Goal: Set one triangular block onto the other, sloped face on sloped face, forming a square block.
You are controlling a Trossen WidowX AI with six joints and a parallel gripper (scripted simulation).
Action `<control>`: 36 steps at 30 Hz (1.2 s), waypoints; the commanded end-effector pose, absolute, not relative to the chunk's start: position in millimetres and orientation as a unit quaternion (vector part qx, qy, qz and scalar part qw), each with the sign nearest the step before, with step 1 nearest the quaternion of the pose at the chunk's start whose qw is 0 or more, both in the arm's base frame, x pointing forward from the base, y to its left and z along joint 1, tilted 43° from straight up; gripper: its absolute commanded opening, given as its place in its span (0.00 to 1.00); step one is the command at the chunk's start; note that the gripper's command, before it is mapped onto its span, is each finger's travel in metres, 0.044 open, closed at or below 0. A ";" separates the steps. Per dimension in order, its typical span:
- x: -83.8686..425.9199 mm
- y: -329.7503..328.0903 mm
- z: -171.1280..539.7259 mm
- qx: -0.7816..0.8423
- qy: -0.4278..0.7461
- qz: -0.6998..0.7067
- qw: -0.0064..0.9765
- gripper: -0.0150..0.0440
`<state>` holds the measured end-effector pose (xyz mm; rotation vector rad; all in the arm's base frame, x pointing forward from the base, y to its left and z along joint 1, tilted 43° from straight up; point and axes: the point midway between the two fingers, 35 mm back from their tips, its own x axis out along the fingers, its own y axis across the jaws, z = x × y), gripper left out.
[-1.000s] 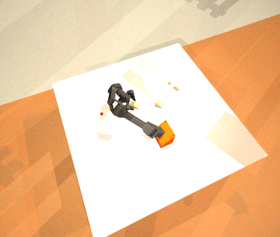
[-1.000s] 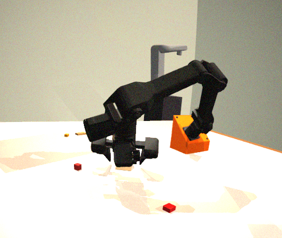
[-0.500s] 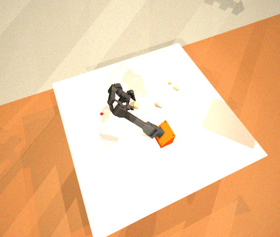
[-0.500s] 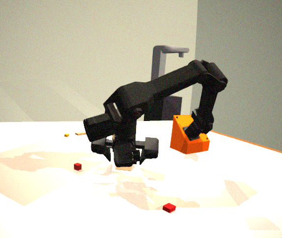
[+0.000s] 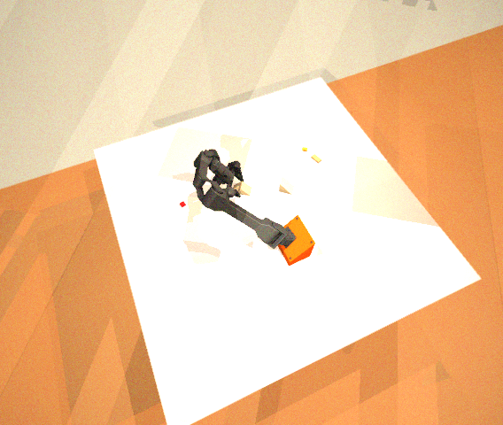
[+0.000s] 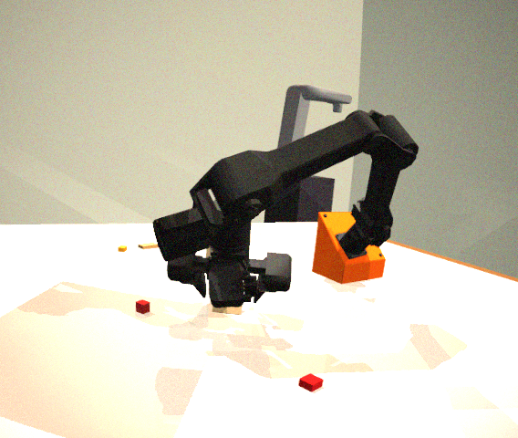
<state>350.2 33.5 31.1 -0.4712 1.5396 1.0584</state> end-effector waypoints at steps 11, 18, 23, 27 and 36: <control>350.1 33.6 31.2 -0.201 0.656 0.451 0.571 0.53; 350.5 26.2 38.8 -0.201 0.656 0.451 0.571 0.25; 349.9 9.5 56.3 -0.202 0.657 0.450 0.571 0.25; 348.1 -3.7 70.4 -0.202 0.657 0.450 0.571 0.25; 340.4 -32.0 101.8 -0.202 0.658 0.449 0.570 0.25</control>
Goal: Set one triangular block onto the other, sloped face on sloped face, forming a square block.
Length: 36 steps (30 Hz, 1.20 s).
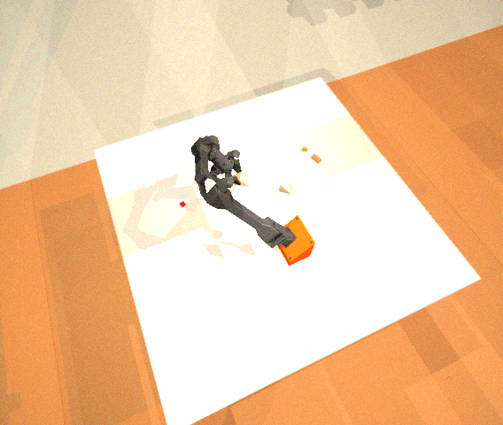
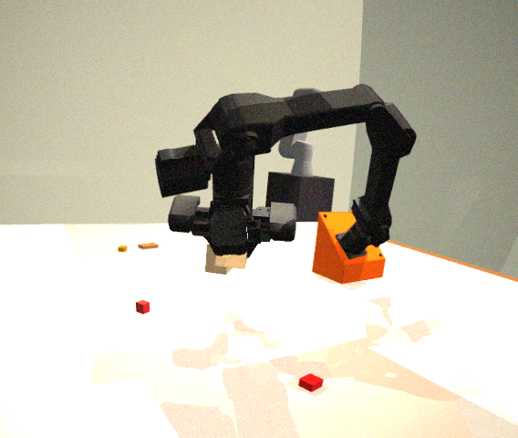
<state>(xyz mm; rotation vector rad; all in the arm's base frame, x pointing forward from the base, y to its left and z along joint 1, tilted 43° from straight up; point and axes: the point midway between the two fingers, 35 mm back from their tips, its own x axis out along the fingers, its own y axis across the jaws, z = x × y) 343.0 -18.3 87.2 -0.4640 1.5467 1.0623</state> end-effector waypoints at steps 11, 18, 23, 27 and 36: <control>339.6 -34.0 104.2 -0.202 0.658 0.449 0.570 0.25; 336.6 -33.1 95.7 -0.146 0.624 0.460 0.615 0.25; 334.1 -35.3 91.8 -0.101 0.587 0.466 0.654 0.25; 332.3 -37.4 90.0 -0.067 0.555 0.467 0.685 0.25; 327.5 -43.8 89.9 0.002 0.472 0.462 0.751 0.25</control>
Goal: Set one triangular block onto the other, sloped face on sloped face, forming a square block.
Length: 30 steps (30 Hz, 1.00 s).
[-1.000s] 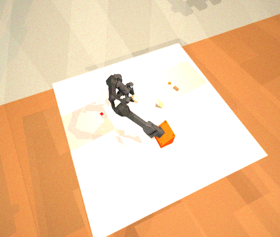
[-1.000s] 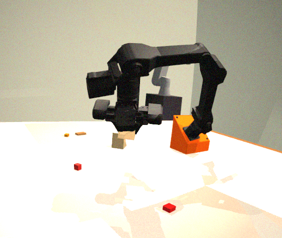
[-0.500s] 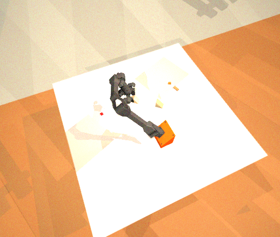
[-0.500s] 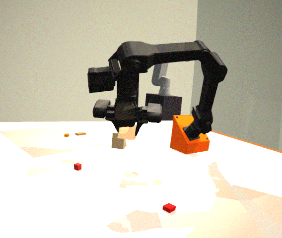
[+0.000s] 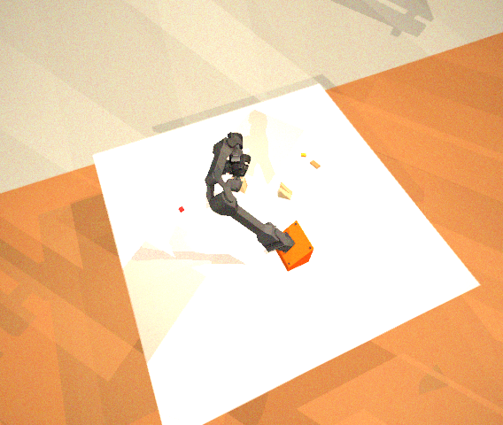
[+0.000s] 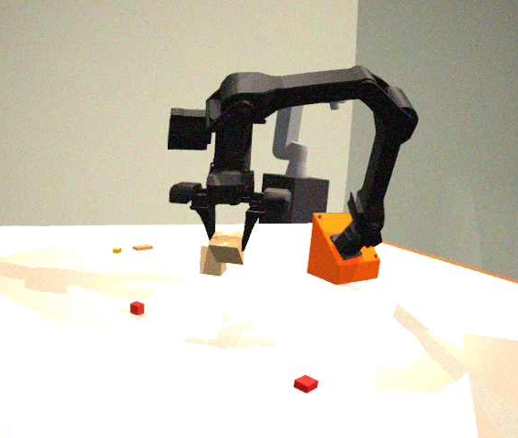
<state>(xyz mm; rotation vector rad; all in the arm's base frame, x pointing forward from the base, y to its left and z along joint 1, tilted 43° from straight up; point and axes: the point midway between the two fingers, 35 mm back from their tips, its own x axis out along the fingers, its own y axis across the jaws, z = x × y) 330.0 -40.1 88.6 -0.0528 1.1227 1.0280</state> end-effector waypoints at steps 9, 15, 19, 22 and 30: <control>324.5 -47.9 91.8 0.032 0.426 0.456 0.781 0.25; 322.8 -58.7 86.6 0.029 0.429 0.452 0.781 0.25; 319.1 -75.8 78.2 0.026 0.433 0.447 0.782 0.25; 315.5 -88.6 71.8 0.025 0.437 0.443 0.783 0.25; 303.1 -121.4 55.0 0.026 0.447 0.429 0.784 0.25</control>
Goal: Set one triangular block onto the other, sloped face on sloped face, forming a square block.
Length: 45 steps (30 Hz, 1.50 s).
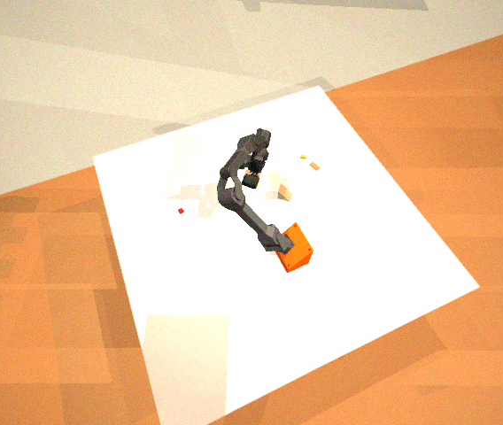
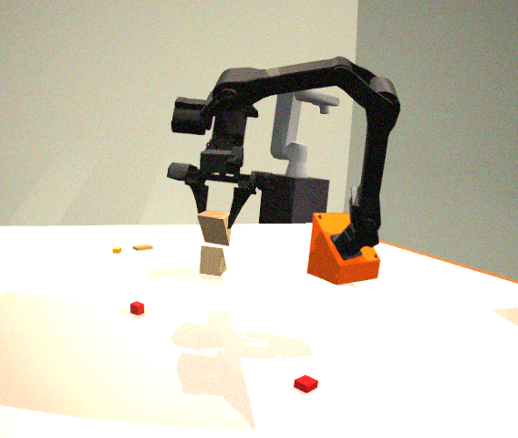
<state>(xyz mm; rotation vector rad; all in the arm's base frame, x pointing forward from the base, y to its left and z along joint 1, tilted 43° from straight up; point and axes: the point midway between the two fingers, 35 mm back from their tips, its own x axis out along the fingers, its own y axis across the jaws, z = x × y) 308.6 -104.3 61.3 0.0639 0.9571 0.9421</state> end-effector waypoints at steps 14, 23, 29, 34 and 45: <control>269.8 -173.4 25.8 0.026 0.458 0.423 0.781 0.25; 242.3 -202.2 7.5 0.028 0.458 0.426 0.779 0.25; 221.3 -219.7 -5.2 0.027 0.453 0.434 0.778 0.25; 202.5 -232.5 -15.5 0.027 0.446 0.441 0.778 0.25; 177.2 -245.7 -29.0 0.027 0.434 0.452 0.779 0.25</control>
